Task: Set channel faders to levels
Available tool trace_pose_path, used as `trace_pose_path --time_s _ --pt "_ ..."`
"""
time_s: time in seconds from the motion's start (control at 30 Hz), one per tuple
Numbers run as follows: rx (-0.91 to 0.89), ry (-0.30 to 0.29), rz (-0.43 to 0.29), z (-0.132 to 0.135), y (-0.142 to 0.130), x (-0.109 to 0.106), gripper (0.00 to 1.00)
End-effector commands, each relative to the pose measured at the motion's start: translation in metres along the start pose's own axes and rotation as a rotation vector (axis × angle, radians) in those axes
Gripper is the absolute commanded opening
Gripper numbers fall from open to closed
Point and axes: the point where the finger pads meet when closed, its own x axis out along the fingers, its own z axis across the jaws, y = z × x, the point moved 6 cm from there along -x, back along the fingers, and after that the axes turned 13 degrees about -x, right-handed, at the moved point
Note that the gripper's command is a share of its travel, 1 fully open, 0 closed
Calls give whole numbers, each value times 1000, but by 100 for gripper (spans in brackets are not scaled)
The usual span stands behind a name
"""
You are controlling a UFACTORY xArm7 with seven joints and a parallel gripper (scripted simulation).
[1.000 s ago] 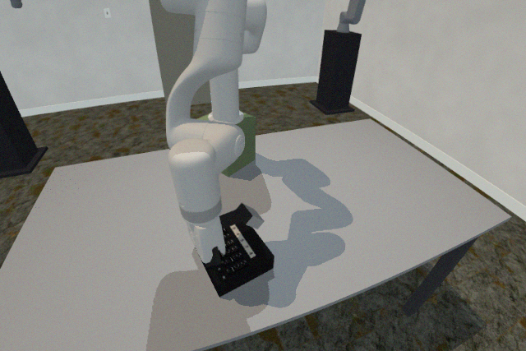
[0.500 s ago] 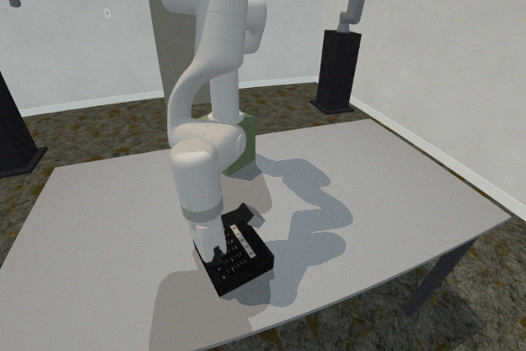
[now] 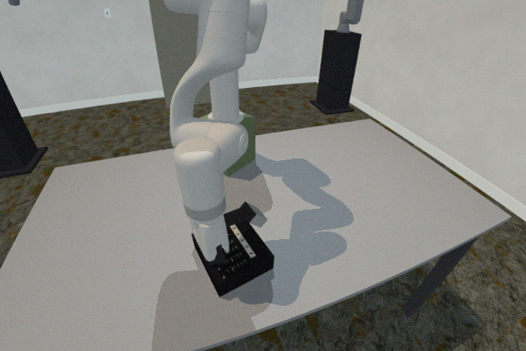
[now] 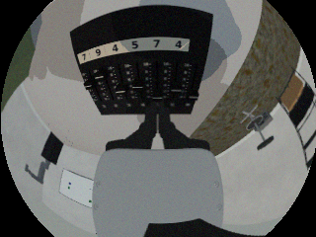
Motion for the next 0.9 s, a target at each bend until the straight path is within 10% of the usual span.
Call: trace_pose_path --time_s 0.0,0.87 --pt "0 -3 -2 2 1 -1 0" --pt "0 -3 -2 5 14 -1 0"
